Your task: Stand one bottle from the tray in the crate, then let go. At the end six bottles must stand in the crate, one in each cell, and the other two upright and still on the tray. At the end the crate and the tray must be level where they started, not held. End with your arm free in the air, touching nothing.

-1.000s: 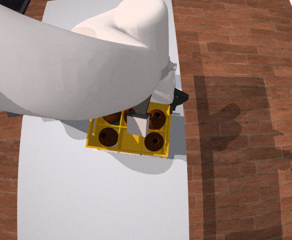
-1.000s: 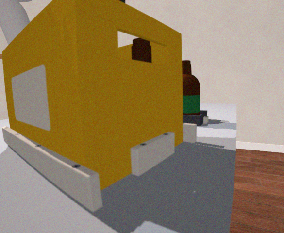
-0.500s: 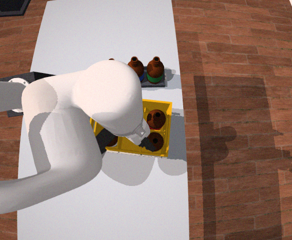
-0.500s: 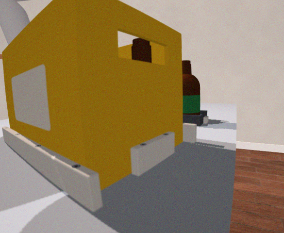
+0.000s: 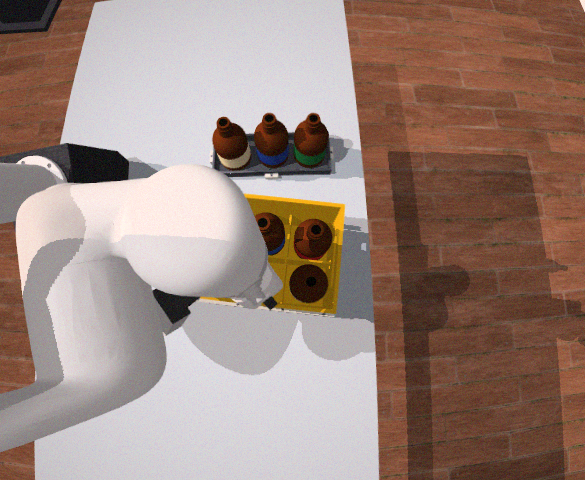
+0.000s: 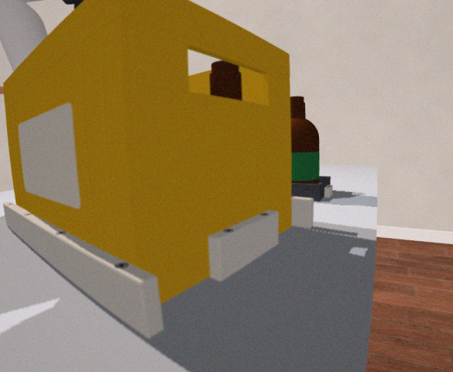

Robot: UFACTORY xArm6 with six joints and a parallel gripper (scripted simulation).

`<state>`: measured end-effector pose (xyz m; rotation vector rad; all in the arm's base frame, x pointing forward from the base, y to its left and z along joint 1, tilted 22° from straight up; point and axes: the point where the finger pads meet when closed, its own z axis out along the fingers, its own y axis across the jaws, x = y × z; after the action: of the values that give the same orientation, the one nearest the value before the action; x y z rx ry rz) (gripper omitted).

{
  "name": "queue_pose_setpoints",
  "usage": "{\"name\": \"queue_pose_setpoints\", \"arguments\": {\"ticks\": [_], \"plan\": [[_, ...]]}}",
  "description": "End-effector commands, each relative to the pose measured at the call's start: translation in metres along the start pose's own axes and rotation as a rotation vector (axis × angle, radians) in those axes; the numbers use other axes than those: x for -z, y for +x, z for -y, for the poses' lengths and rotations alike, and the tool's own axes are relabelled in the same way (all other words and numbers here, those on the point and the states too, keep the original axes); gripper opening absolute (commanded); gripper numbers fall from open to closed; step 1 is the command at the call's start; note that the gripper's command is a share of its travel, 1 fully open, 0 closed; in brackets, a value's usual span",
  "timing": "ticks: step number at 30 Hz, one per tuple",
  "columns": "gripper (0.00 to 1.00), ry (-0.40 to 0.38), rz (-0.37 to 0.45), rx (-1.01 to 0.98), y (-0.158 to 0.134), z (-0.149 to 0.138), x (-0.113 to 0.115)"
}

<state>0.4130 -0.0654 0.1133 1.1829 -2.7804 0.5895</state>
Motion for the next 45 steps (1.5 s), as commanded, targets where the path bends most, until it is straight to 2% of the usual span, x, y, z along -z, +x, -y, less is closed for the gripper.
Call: {"name": "queue_pose_setpoints", "arguments": {"ticks": [1,26,28,30,33,34,37,41,42,45], "plan": [[0.0,0.003,0.003,-0.001,-0.001,0.001,0.001],[0.0,0.001,0.004,0.001,-0.006,-0.001,0.001],[0.0,-0.004,0.008,0.015,-0.032,-0.016,0.002],[0.0,-0.012,0.014,0.041,-0.068,-0.043,0.003],[0.0,-0.014,0.015,0.058,-0.075,-0.052,0.003],[0.0,-0.015,0.014,0.075,-0.106,-0.082,0.004],[0.0,-0.008,0.007,0.118,-0.121,-0.114,0.004],[0.0,-0.001,0.003,0.134,-0.155,-0.165,0.004],[0.65,-0.001,0.003,0.134,-0.164,-0.176,0.003],[0.65,-0.001,0.003,0.134,-0.191,-0.211,0.002]]}}
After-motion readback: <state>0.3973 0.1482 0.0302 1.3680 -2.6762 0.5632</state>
